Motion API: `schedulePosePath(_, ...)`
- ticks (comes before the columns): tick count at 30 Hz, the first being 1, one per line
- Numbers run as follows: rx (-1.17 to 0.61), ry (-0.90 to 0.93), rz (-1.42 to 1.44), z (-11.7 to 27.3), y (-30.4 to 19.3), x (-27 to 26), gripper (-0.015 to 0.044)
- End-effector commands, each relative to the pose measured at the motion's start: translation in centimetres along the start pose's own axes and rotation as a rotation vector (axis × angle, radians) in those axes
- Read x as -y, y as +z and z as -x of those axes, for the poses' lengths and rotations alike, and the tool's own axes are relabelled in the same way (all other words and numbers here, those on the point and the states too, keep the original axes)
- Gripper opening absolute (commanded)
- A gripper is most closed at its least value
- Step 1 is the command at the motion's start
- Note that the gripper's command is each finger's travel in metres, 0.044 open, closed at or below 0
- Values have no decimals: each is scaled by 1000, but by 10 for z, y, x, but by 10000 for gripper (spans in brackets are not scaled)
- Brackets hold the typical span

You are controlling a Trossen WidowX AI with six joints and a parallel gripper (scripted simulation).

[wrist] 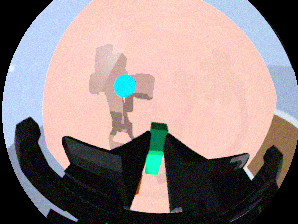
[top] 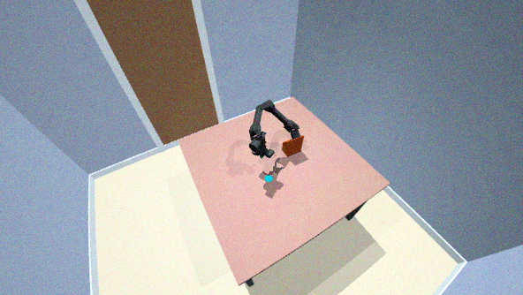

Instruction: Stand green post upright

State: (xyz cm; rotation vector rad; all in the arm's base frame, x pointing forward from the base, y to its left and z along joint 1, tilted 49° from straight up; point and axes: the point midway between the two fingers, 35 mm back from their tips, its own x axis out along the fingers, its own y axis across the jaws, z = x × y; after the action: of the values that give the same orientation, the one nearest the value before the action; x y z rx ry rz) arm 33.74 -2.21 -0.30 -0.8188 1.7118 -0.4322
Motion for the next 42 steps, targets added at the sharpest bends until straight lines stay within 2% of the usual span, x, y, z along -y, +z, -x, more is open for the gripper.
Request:
schedulePosePath(1,-5,2,81,-1,6,-9,22)
schedulePosePath(30,-33,-15,747,-13,44,-93,22)
schedulePosePath(42,-15,40,758,-20,43,-97,22)
